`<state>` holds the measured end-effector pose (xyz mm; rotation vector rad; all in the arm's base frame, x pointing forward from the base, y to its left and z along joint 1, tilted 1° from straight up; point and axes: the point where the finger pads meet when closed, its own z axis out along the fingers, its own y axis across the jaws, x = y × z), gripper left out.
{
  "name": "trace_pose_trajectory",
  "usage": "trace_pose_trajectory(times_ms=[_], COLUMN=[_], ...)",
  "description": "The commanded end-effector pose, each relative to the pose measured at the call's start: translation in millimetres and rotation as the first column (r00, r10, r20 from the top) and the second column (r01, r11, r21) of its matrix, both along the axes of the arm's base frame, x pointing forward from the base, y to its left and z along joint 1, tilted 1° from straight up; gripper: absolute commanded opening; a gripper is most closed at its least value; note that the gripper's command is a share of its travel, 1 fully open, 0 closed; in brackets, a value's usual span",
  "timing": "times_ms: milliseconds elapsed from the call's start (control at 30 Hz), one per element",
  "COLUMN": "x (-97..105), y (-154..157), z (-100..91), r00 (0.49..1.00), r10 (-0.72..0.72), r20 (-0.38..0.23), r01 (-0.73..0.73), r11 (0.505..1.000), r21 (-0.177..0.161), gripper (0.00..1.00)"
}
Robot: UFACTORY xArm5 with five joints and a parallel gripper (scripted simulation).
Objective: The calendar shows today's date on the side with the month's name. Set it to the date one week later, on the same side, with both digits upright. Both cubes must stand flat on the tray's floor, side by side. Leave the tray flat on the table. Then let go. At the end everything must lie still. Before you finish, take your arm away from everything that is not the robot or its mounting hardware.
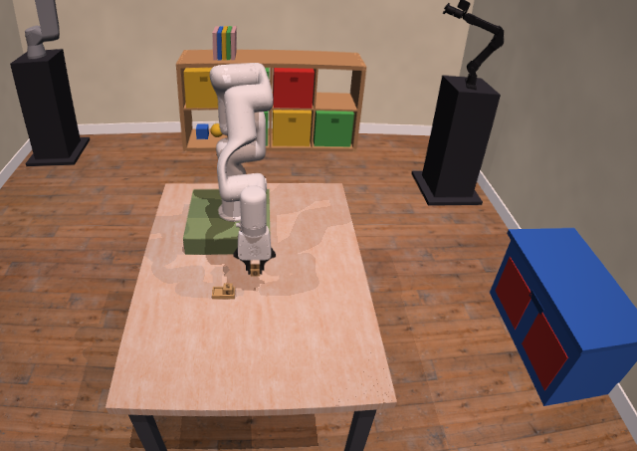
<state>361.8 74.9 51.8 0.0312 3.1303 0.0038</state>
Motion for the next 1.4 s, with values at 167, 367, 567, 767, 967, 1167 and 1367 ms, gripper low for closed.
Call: trace_pose_trajectory(times_ms=[167, 367, 567, 767, 967, 1167, 1367], x=[1, 2, 2, 2, 2, 2, 2], y=[0, 0, 0, -1, -1, -1, -1], z=[-32.3, -52.4, -76.8, -88.0, -89.0, -89.0, -89.0], r00=[1.0, 1.0, 1.0, 1.0, 1.0, 1.0, 1.0], r10=[0.0, 0.0, 0.0, 0.0, 0.0, 0.0, 0.0], r20=[0.002, 0.002, 0.002, 0.002, 0.002, 0.002, 0.002], r01=[0.0, 0.0, 0.0, 0.0, 0.0, 0.0, 0.0], r11=[1.0, 1.0, 1.0, 1.0, 1.0, 1.0, 1.0], r21=[0.0, 0.0, 0.0, 0.0, 0.0, 0.0, 0.0], gripper=[0.27, 0.27, 0.27, 0.27, 0.27, 0.27, 0.27])
